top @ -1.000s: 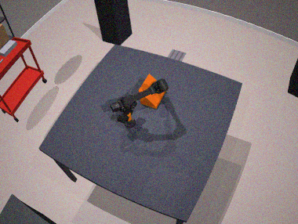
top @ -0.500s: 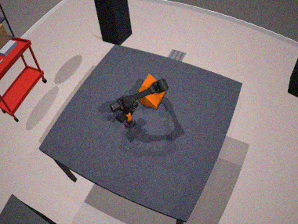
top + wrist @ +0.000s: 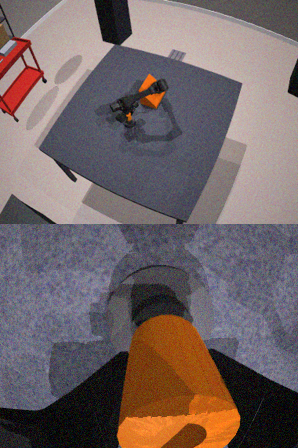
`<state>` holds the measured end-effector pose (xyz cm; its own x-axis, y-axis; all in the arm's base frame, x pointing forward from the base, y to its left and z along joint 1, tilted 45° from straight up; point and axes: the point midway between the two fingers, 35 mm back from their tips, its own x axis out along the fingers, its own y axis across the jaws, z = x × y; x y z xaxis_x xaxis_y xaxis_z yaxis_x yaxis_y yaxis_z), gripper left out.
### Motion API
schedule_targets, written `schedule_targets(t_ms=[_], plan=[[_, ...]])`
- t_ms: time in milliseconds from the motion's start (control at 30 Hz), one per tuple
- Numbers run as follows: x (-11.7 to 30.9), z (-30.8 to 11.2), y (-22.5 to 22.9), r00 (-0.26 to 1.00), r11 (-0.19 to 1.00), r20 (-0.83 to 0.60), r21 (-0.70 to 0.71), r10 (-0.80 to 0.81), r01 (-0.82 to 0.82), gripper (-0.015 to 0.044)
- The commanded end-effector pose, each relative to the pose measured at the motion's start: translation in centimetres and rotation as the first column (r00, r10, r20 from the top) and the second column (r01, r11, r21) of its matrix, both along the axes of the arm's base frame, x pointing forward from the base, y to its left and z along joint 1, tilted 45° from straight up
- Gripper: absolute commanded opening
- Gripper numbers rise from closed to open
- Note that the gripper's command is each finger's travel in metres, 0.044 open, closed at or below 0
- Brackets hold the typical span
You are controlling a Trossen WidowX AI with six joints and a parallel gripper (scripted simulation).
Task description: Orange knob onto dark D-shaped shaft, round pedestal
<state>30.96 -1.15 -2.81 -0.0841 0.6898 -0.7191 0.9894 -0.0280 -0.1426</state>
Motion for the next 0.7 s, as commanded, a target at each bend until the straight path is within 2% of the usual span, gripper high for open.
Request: schedule_targets(t_ms=[0,100,267,667], plan=[[0.1,0.3,-0.22,1.0,1.0,0.0,0.0,-0.003,0.003,0.0],[0.14,0.32,-0.25,1.0,1.0,-0.018,-0.002,-0.022,0.022,0.0],[0.2,0.18,-0.18,0.98,0.989,-0.135,-0.026,-0.147,0.144,0.0],[0.03,-0.08,0.12,0.978,0.988,-0.142,-0.028,-0.154,0.151,0.0]])
